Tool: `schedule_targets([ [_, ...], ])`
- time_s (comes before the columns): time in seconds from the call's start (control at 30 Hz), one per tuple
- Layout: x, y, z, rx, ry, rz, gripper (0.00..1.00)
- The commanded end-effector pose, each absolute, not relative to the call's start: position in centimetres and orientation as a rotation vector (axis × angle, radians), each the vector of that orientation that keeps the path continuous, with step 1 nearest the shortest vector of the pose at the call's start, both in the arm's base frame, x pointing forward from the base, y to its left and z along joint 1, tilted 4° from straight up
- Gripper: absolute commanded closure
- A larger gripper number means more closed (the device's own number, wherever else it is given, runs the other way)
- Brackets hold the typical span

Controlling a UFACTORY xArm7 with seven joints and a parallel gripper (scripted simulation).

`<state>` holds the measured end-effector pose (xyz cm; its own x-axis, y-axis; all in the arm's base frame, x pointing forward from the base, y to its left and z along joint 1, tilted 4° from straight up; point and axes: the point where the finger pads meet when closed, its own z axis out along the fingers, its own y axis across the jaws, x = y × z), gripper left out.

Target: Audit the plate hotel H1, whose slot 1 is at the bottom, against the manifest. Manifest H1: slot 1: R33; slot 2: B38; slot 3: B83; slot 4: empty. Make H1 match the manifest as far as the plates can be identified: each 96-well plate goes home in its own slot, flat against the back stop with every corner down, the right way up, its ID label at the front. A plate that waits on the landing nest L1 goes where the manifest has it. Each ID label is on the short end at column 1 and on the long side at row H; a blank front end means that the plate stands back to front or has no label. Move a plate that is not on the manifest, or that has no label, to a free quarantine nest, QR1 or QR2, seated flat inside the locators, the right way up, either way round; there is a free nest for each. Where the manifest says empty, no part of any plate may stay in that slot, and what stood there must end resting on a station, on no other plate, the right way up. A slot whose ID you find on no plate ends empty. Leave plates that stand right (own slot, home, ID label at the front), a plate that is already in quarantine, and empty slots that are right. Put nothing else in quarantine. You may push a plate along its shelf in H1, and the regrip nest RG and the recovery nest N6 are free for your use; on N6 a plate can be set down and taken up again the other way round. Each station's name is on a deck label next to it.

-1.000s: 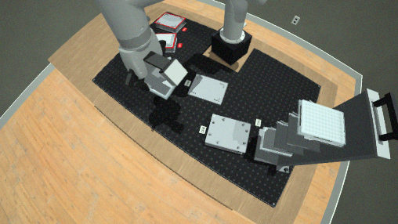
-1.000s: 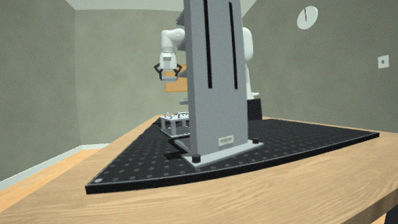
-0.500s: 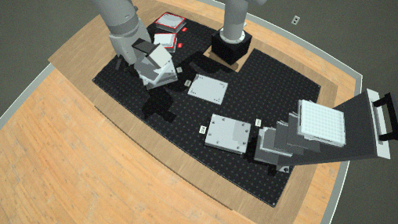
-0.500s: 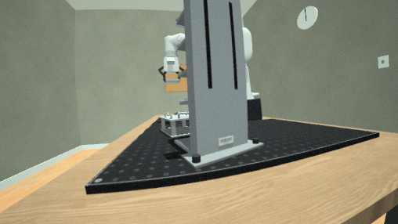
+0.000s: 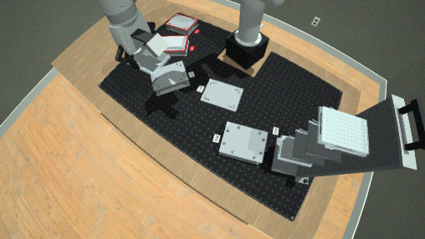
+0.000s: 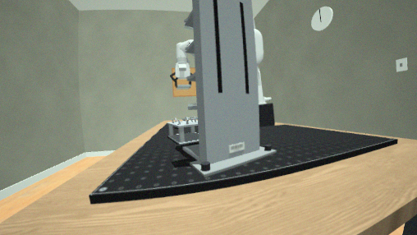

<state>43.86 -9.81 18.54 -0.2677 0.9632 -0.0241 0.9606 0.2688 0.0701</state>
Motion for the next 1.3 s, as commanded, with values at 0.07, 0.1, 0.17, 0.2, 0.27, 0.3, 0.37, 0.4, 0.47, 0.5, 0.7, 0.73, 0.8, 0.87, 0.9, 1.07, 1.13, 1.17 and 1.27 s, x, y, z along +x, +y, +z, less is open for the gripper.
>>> schedule_targets([
  [0.07,42.9,-12.4,18.7,1.860,2.449,0.067,1.00],
  [0.1,42.8,-12.9,18.6,1.860,2.449,0.067,1.00],
  [0.17,42.4,-13.8,18.6,1.860,2.449,0.067,1.00],
  [0.2,42.2,-14.3,18.6,1.860,2.449,0.067,1.00],
  [0.27,41.8,-15.2,18.6,1.860,2.449,0.067,1.00],
  [0.3,41.6,-15.6,18.6,1.860,2.449,0.067,1.00],
  [0.37,41.2,-16.6,18.5,1.860,2.449,0.067,1.00],
  [0.4,41.2,-16.6,18.5,1.860,2.449,0.067,1.00],
  [0.47,41.0,-17.0,18.5,1.860,2.449,0.067,1.00],
  [0.5,40.8,-17.5,18.5,1.860,2.449,0.067,1.00],
  [0.7,39.6,-20.2,18.4,1.860,2.449,0.066,1.00],
  [0.73,39.4,-20.7,18.4,1.860,2.449,0.066,1.00],
  [0.8,39.0,-21.6,18.4,1.860,2.449,0.066,1.00],
  [0.87,38.6,-22.5,18.4,1.860,2.449,0.066,1.00],
  [0.9,38.3,-22.9,18.3,1.860,2.449,0.066,1.00],
  [1.07,37.3,-24.1,18.3,1.860,2.449,0.066,1.00],
  [1.13,36.7,-24.8,18.2,1.860,2.449,0.066,1.00],
  [1.17,36.3,-25.2,18.2,1.860,2.449,0.066,1.00],
  [1.27,35.4,-26.4,18.1,1.860,2.449,0.065,1.00],
])
